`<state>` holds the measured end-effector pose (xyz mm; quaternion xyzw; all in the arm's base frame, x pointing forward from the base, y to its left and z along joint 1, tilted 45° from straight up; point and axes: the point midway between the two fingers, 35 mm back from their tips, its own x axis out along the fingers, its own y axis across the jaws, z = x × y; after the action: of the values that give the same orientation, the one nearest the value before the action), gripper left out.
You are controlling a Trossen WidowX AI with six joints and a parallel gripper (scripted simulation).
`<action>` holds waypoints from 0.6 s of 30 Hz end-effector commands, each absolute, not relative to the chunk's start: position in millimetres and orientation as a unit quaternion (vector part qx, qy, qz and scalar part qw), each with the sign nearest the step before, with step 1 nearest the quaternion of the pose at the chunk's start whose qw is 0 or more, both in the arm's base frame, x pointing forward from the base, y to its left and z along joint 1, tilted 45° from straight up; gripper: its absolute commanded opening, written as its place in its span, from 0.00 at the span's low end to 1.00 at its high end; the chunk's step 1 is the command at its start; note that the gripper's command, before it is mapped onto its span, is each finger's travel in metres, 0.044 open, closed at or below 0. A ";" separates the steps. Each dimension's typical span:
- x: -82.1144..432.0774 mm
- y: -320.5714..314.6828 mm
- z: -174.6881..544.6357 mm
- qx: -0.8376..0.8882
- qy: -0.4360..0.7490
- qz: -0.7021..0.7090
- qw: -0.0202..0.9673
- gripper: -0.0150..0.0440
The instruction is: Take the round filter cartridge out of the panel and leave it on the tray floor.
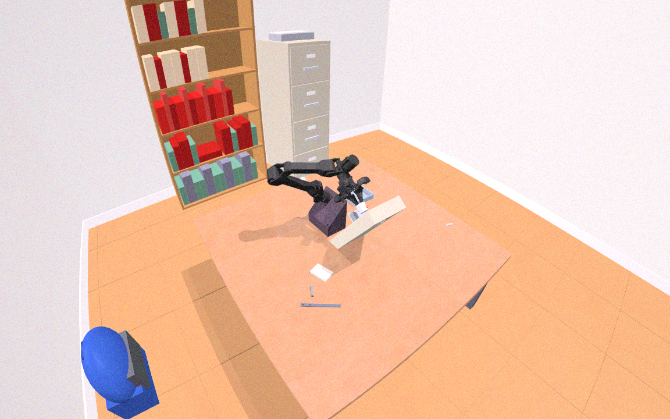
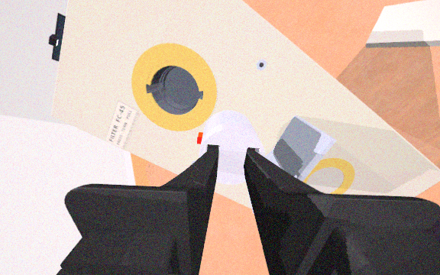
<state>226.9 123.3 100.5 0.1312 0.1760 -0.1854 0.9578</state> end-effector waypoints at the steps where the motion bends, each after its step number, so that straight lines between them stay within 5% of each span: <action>1: 222.5 114.8 94.1 0.134 0.172 -0.185 0.958 0.25; 3: 220.7 111.7 91.2 0.134 0.172 -0.185 0.958 0.25; 7: 223.1 116.5 94.3 0.131 0.176 -0.186 0.958 0.42; 18: 220.5 111.3 90.9 0.134 0.172 -0.186 0.958 0.42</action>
<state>222.4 115.4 93.4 0.1337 0.1751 -0.1848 0.9578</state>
